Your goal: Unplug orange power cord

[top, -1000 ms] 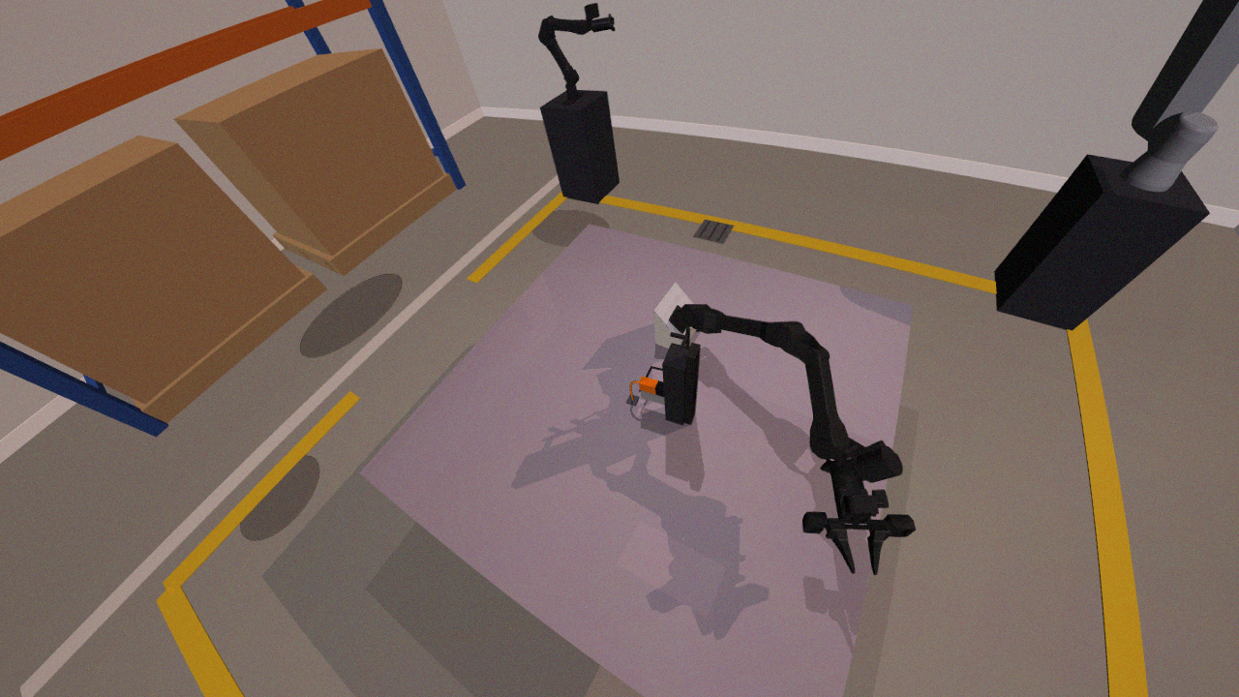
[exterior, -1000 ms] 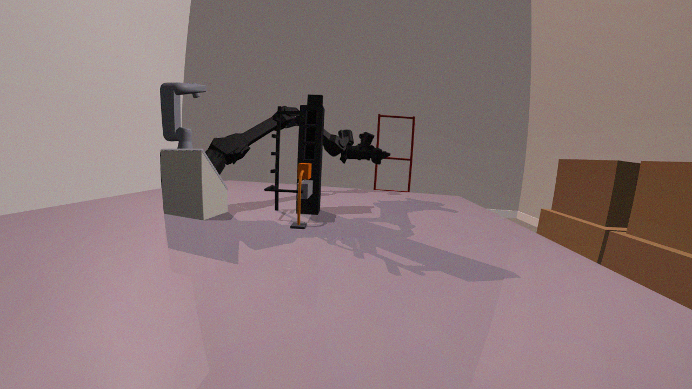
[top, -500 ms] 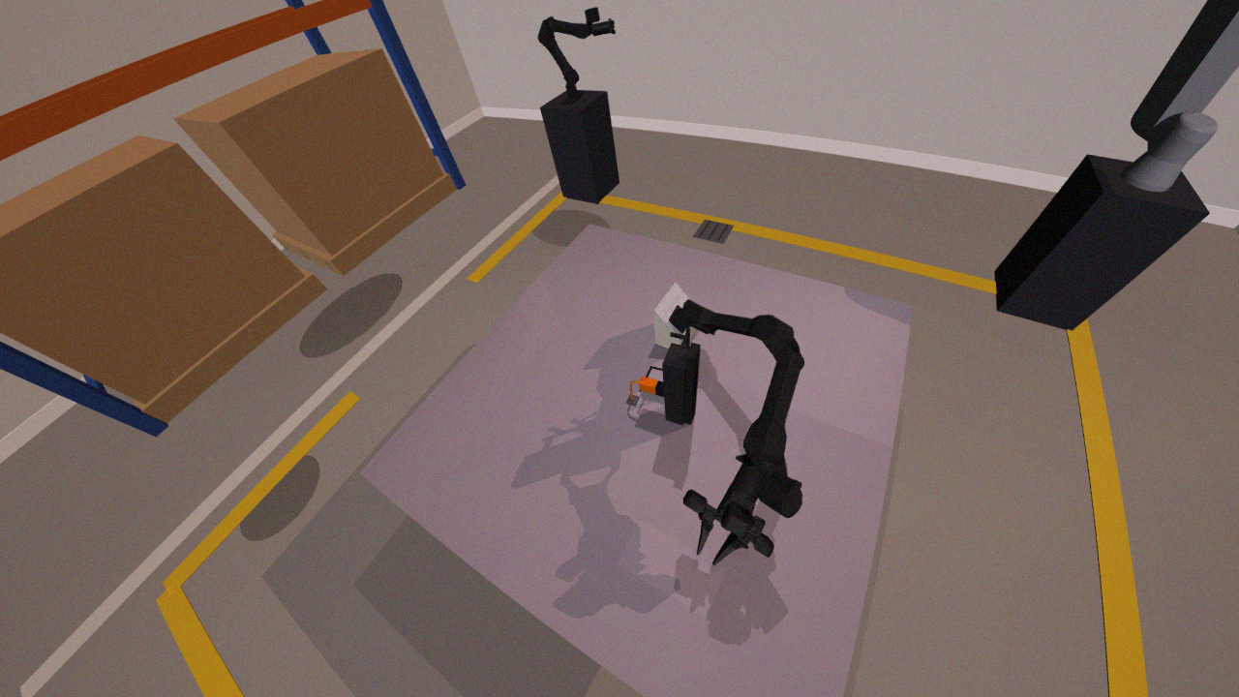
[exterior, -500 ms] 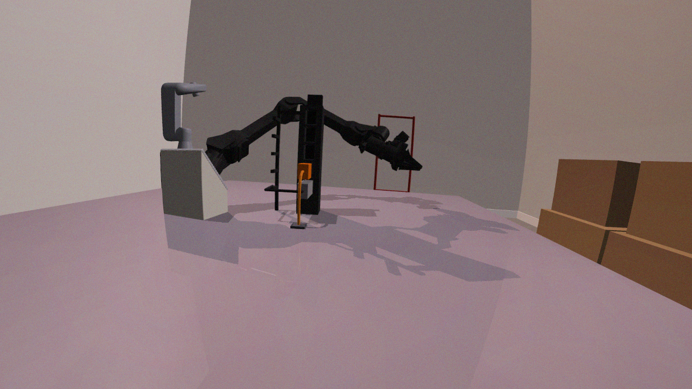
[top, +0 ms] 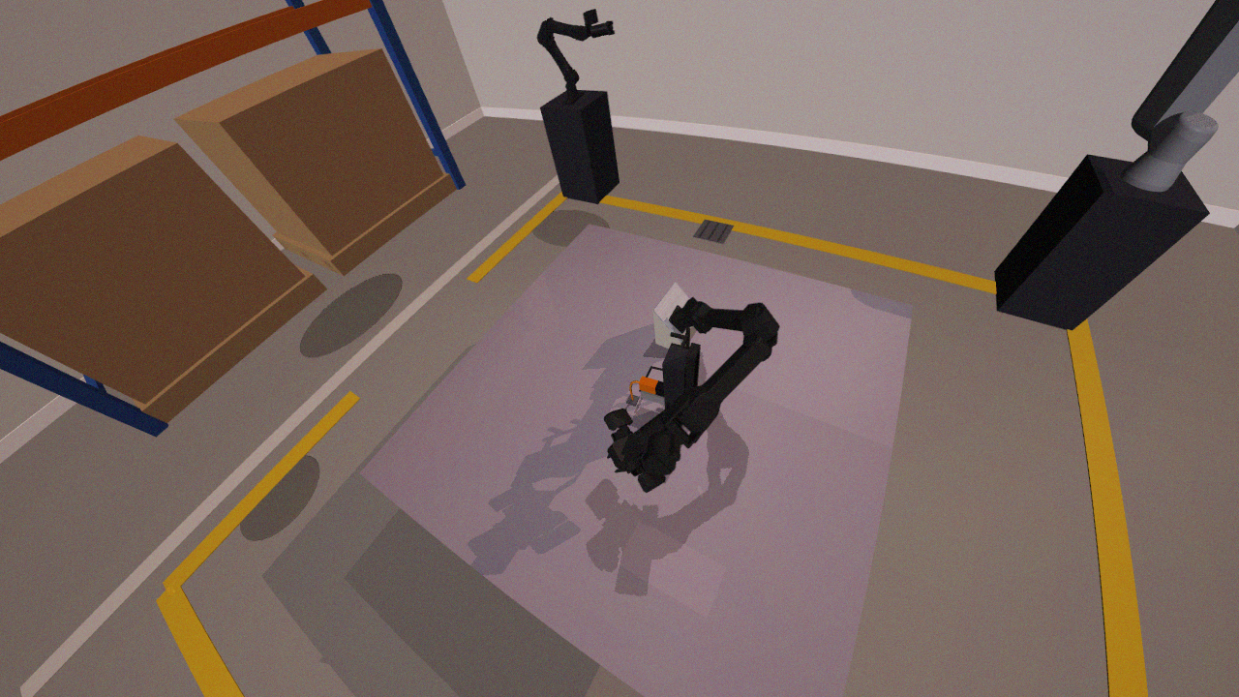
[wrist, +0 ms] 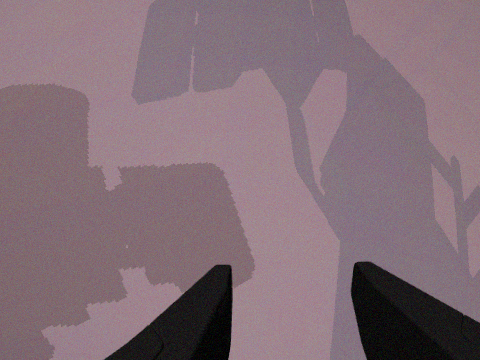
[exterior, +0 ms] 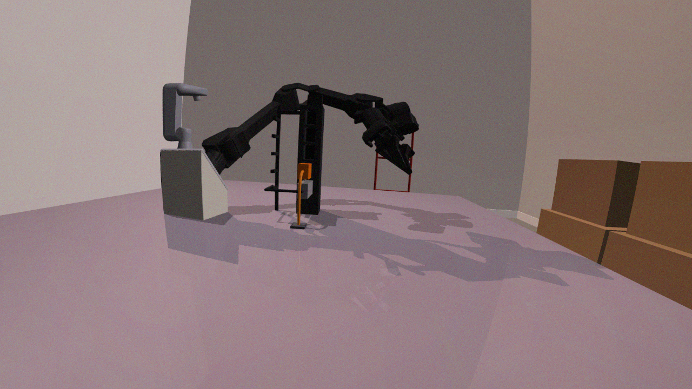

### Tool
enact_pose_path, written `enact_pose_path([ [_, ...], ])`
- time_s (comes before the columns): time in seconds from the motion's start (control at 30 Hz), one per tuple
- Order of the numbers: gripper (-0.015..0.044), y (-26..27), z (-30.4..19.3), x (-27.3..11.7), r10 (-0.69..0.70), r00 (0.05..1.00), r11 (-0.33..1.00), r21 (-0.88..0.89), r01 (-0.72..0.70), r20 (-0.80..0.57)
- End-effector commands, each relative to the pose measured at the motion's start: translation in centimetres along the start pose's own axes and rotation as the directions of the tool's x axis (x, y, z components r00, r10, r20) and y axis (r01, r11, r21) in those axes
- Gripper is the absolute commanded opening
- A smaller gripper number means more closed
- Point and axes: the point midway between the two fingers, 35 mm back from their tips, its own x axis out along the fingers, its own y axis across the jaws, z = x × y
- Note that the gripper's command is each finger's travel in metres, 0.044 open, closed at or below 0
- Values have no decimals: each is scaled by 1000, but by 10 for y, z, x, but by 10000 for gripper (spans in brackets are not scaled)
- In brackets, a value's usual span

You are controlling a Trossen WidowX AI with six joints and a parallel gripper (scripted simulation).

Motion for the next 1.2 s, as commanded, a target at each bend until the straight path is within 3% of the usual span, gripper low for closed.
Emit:
enact_pose_path([
  [0.0, 160, -51, -15, 4, -51, 989, 992, 106, 66, -142],
  [0.3, 160, -149, -70, -15, -5, 878, 871, 429, 239, -479],
  [0.47, 160, -189, -119, -54, 223, 724, 633, 662, 402, -653],
  [0.53, 160, -191, -124, -61, 266, 702, 589, 688, 424, -661],
  [1.17, 160, -179, -129, -70, 267, 701, 588, 688, 425, -661],
])
